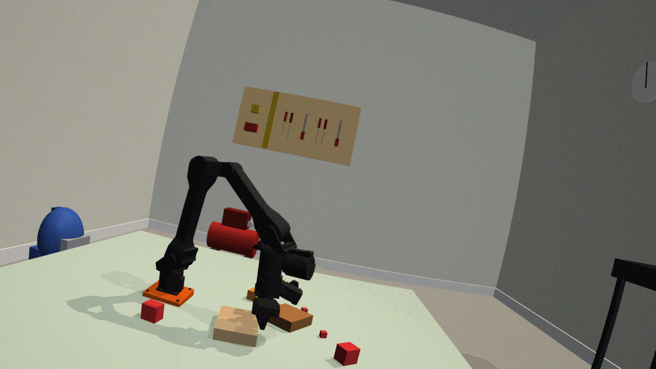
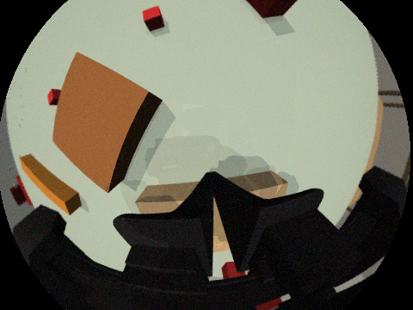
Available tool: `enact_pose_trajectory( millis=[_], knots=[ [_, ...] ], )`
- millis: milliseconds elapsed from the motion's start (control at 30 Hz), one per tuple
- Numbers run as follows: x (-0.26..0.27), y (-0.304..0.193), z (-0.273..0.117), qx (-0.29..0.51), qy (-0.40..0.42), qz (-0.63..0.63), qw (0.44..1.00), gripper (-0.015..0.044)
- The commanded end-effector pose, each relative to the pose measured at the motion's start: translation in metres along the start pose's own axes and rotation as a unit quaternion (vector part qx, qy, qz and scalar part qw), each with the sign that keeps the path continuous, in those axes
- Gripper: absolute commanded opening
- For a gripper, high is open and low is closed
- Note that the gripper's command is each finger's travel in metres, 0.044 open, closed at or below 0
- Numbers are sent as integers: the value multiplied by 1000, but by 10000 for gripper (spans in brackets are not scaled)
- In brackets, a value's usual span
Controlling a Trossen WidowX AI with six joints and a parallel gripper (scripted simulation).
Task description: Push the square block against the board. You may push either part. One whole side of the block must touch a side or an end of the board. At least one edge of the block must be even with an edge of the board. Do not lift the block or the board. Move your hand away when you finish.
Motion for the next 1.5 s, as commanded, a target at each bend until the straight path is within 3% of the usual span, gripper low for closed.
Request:
enact_pose_trajectory(
  millis=[0, 1467],
  knots=[
    [4, -9, 6, 15, 8, 0, 1000, 0],
    [-4, 16, 6, 14, 8, 0, 1000, 0]
  ],
)
Point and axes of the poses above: the point midway between the two fingers, 35 mm back from their tips, its own z axis out along the fingers, its own x axis across the jaws, y = z × x, the point moved 2 cm from there along -z, back along the fingers, and after that the axes turned 14 degrees about -z, right-handed, at the moved point
